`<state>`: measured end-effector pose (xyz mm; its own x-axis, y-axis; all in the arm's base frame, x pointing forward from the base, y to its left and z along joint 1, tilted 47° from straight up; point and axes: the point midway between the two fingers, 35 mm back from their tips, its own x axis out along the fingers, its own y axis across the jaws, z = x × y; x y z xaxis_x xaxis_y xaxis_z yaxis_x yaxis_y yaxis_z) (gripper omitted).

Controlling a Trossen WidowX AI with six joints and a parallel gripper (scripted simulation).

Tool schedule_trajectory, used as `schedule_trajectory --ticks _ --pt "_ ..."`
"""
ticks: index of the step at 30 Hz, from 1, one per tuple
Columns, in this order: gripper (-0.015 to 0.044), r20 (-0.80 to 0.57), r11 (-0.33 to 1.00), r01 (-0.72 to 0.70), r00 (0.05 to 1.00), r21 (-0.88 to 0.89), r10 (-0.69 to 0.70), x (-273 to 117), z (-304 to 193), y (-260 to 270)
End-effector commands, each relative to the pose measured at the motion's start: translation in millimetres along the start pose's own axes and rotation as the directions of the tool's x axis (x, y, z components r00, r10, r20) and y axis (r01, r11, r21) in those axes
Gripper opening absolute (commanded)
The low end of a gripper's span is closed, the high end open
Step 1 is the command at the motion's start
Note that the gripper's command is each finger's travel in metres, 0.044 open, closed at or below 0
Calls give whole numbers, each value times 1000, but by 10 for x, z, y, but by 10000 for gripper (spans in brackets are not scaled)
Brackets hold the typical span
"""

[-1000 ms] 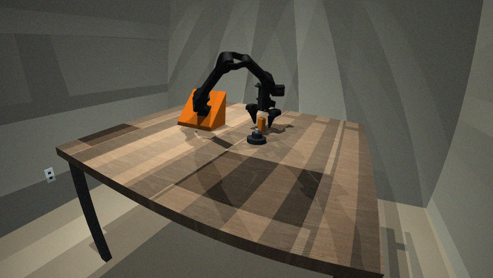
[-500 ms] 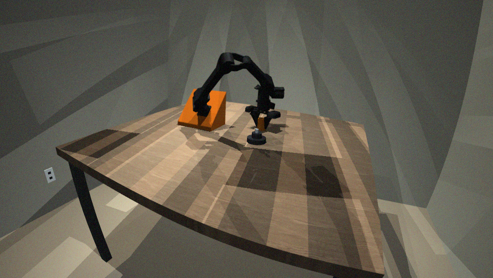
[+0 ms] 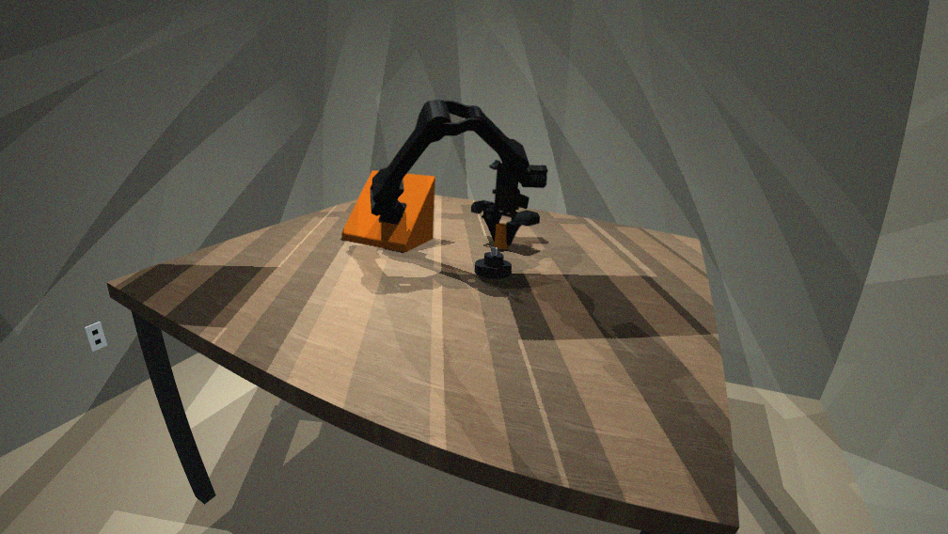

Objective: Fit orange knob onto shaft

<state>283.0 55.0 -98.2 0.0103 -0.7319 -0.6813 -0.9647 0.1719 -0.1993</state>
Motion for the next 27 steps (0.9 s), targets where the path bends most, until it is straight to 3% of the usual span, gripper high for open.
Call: schedule_trajectory --ticks 1,27 --pt "0 14 1000 8 1000 5 -8 -145 48 -33" --pt "0 18 1000 6 1000 4 -6 -941 91 -73"
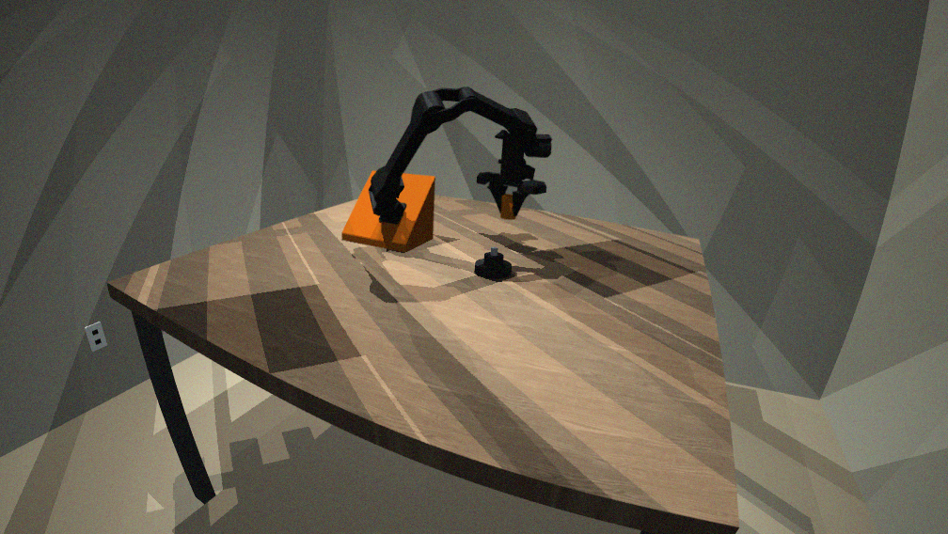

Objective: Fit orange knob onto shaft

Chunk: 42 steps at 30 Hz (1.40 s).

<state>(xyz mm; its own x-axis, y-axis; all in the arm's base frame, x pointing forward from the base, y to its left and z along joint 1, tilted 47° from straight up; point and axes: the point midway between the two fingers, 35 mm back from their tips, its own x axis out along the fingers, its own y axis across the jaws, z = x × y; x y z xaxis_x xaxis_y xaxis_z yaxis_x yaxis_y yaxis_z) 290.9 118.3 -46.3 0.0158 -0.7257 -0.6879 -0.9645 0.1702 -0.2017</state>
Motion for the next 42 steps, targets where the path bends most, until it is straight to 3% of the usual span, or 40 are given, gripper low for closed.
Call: schedule_trajectory --ticks 1,14,42 --pt "0 8 1000 3 1000 3 -3 -156 20 -3" --pt "0 4 1000 3 1000 4 -3 -523 0 2" --pt "0 23 1000 2 1000 -2 -2 -330 -640 -479"
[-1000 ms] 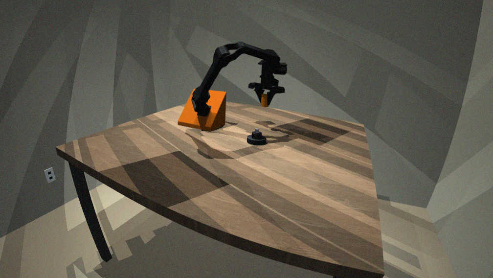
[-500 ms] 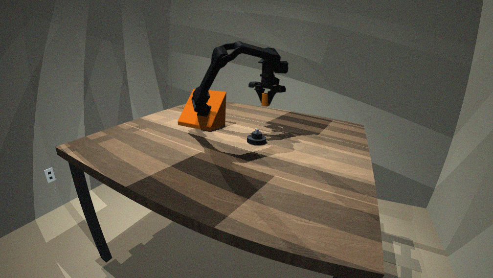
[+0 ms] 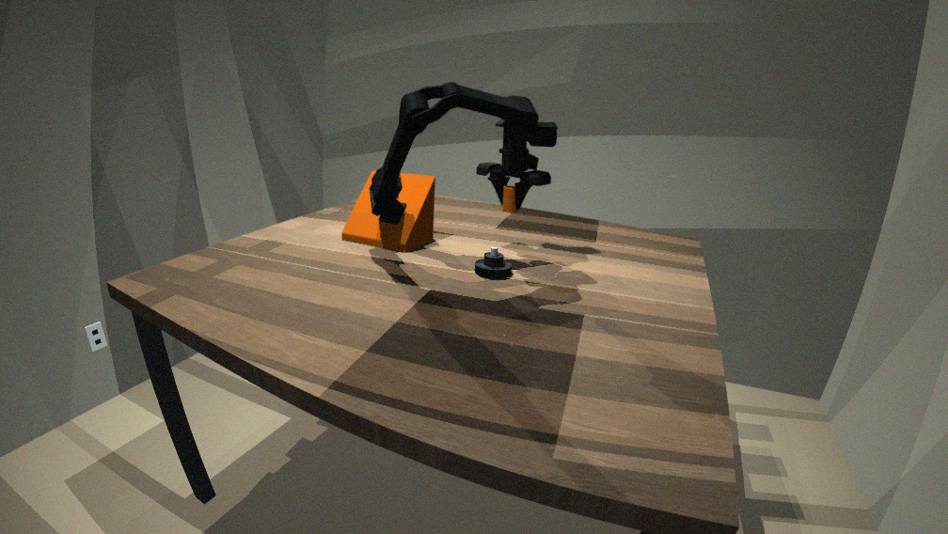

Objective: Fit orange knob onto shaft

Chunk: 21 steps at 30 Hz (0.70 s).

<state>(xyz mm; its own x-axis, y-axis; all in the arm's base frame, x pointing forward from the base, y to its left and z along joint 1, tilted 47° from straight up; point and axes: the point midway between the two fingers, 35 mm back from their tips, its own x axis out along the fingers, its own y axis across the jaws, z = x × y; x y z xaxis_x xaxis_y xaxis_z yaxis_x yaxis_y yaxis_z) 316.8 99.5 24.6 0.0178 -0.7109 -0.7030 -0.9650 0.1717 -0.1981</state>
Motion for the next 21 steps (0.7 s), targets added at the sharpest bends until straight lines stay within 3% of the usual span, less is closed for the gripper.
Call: schedule_trajectory --ticks 1,21 --pt "0 2 1000 6 1000 -1 -6 23 -116 -70" --pt "0 -7 1000 9 1000 2 -9 202 -694 -313"
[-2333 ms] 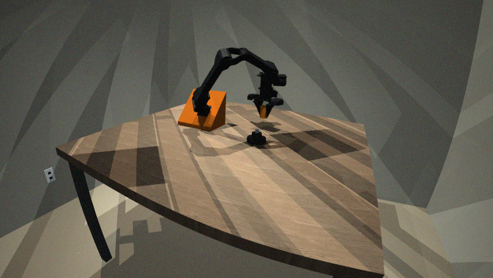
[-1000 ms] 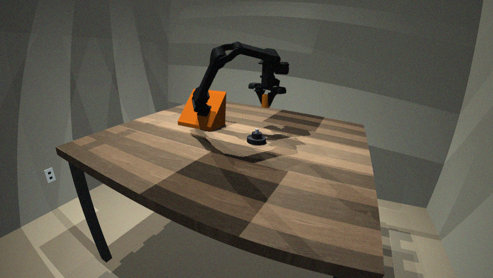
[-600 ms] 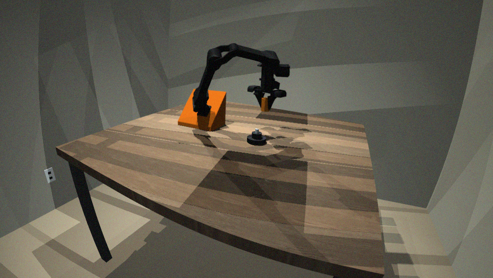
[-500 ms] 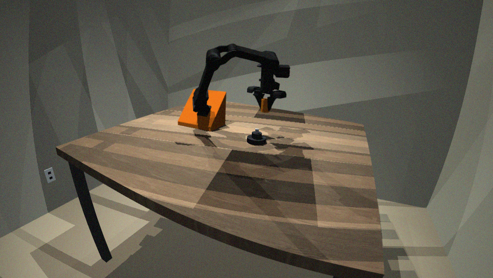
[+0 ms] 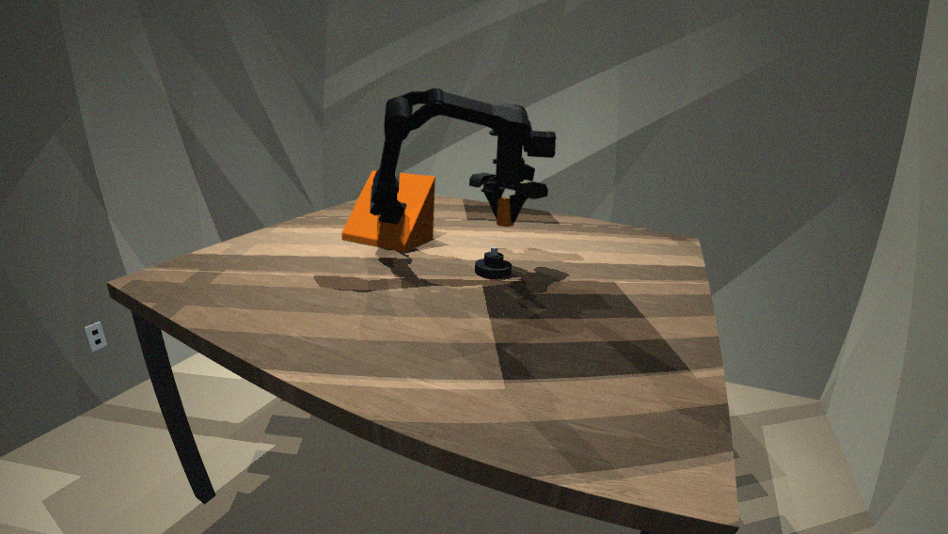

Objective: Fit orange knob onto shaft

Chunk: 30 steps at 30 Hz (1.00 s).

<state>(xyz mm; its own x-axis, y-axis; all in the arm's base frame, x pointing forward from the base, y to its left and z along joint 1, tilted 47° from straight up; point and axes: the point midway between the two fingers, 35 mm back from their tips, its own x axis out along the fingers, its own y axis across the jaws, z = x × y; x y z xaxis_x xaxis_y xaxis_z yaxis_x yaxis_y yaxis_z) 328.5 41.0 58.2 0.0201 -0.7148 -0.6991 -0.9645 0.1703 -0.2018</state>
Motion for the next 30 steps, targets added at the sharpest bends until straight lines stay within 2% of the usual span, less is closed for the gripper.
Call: schedule_trajectory --ticks 1,15,30 --pt "0 -4 1000 6 1000 0 -6 30 -127 -42" --pt "0 -22 1000 6 1000 4 -6 161 -532 -129" --pt "0 -24 1000 7 1000 6 -7 422 -547 -131"
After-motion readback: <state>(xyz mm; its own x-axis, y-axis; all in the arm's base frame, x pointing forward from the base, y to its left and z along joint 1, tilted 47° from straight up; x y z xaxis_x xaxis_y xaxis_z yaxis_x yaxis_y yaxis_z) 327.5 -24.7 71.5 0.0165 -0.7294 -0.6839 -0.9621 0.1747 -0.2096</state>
